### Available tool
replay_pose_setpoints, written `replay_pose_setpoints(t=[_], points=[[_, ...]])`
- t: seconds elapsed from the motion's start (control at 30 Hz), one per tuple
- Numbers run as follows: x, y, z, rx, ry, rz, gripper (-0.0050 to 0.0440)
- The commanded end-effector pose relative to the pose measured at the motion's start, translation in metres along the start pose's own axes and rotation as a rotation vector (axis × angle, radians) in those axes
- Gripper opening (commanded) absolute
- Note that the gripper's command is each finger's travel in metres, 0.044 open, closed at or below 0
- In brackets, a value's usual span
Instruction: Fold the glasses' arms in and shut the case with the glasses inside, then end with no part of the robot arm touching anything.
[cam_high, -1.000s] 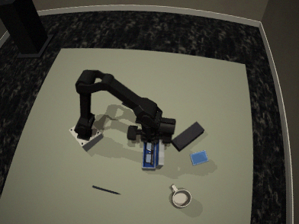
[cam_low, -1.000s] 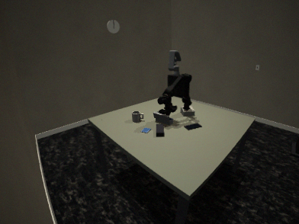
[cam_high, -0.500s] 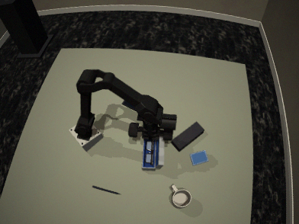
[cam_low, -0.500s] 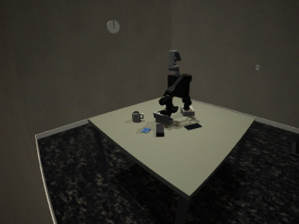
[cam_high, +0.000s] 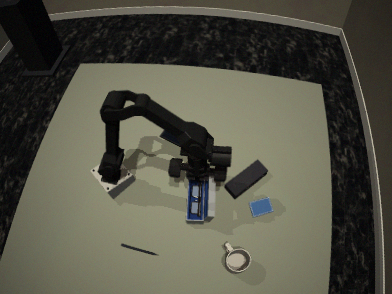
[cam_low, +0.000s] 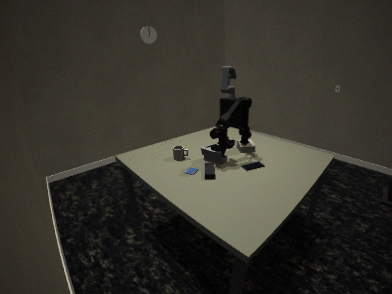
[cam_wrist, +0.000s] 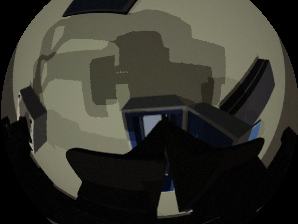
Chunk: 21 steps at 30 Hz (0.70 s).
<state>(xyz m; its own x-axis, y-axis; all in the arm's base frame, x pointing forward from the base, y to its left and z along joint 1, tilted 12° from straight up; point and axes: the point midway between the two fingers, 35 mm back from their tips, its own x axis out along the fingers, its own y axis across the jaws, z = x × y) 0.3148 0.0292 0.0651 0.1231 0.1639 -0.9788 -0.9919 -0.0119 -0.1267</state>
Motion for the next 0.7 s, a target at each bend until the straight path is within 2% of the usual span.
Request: replay_pose_setpoints(t=[0.0,0.67], points=[[-0.001,0.0,0.003,0.002,0.002,-0.002,0.0],[-0.001,0.001,0.015,0.002,0.002,-0.002,0.0]])
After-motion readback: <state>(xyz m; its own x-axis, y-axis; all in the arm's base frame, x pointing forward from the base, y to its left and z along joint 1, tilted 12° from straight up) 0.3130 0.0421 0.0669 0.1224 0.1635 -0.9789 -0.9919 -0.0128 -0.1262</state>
